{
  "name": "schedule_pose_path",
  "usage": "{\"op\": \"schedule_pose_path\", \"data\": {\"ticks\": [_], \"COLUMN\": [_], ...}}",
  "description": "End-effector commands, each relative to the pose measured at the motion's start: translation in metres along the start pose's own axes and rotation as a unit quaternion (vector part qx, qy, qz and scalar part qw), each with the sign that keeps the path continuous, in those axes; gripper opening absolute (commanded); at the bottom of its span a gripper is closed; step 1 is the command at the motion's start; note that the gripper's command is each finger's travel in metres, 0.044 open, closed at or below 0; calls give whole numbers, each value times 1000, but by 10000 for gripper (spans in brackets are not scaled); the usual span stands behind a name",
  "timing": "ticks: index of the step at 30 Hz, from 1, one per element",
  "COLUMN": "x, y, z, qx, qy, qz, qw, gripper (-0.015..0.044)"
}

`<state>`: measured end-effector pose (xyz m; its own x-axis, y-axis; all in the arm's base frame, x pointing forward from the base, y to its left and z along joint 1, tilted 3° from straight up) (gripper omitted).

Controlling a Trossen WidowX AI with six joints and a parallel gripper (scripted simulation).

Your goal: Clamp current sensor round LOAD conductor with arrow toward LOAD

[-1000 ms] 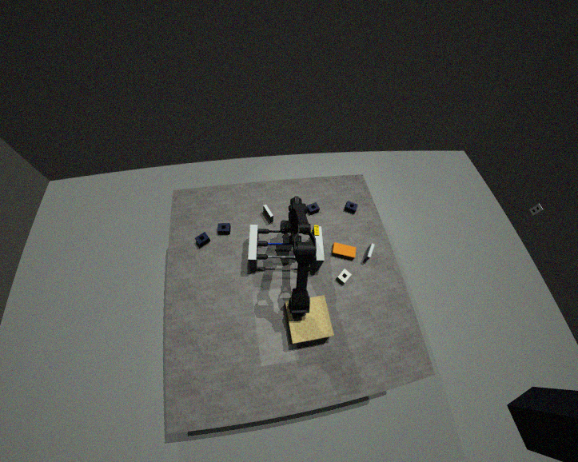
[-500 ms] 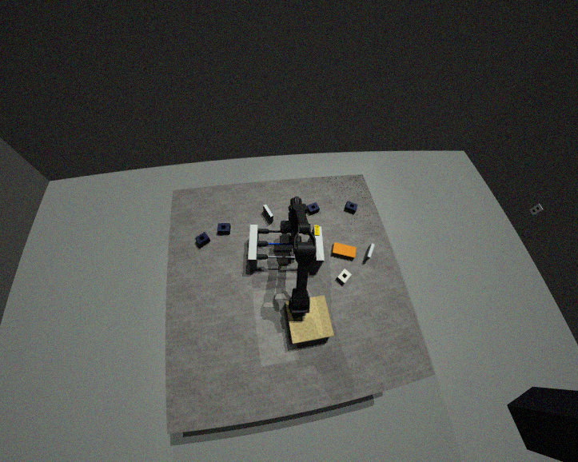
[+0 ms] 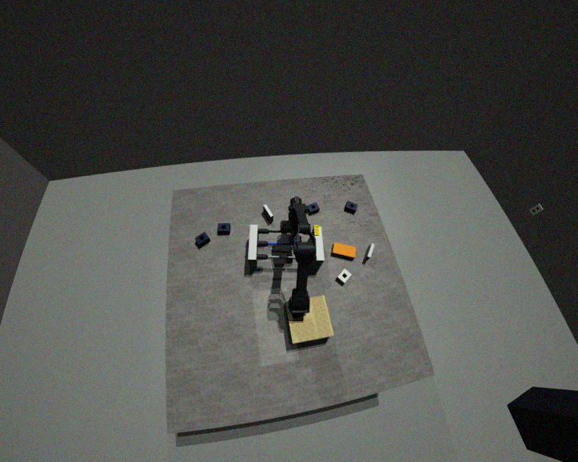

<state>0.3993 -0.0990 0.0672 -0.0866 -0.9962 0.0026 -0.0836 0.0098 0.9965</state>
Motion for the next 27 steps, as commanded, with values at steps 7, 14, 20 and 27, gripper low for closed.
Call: {"op": "schedule_pose_path", "data": {"ticks": [7, 14, 20, 27], "x": [0, 0, 0, 0], "y": [0, 0, 0, 0], "z": [0, 0, 0, 0], "qx": [1, 1, 1, 1], "qy": [0, 0, 0, 0], "qz": [0, 0, 0, 0], "qw": [1000, 1000, 1000, 1000], "gripper": [0, 0, 0, 0]}}
Point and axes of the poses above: the point midway between the two fingers, 35 mm back from their tips, its own y axis back along the fingers, its own z axis across the jaws, x = y × z, the point moved 2 cm from there along y, back along the fingers, and after that the axes turned 10 degrees about y, right-handed, at the moved point
